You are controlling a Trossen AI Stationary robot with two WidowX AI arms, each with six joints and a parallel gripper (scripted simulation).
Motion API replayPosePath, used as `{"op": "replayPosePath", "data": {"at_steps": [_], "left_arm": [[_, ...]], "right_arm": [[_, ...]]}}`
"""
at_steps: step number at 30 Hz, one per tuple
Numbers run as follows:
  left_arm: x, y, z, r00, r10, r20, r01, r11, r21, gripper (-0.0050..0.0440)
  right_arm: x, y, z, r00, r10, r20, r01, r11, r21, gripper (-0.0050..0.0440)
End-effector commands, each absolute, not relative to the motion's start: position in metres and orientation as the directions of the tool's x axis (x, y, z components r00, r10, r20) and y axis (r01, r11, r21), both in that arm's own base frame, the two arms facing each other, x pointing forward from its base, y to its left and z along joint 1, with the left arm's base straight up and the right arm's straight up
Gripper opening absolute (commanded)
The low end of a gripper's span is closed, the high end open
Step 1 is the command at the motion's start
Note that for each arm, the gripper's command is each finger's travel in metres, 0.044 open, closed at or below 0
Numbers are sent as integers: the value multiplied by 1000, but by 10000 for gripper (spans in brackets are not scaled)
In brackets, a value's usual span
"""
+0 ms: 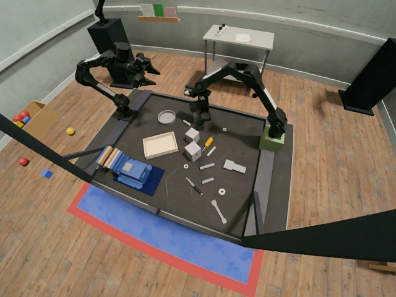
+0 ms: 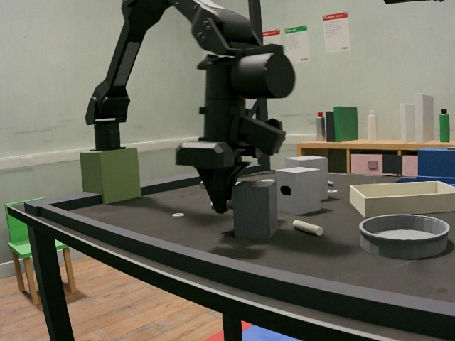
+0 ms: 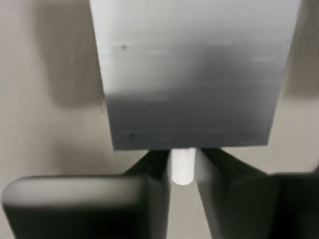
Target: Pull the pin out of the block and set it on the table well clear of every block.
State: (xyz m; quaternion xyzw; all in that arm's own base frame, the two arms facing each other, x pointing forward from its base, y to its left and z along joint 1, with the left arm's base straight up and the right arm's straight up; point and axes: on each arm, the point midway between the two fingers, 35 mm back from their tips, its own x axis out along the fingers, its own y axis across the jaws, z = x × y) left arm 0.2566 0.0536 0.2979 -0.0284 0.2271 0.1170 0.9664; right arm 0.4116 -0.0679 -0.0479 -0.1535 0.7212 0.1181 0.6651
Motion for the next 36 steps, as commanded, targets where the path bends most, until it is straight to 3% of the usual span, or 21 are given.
{"op": "replayPosePath", "data": {"at_steps": [1, 16, 36], "left_arm": [[256, 53, 305, 880, 213, -425, -236, 972, -1, 400], [256, 53, 305, 880, 213, -425, -236, 972, -1, 400], [277, 64, 253, 855, 233, -464, -264, 965, -1, 400]], "right_arm": [[419, -66, -38, -96, -121, -988, -371, 925, -78, 17], [418, -67, -35, -91, -118, -989, -367, 927, -77, 17], [399, -78, -33, -80, -122, -989, -371, 925, -84, 17]]}}
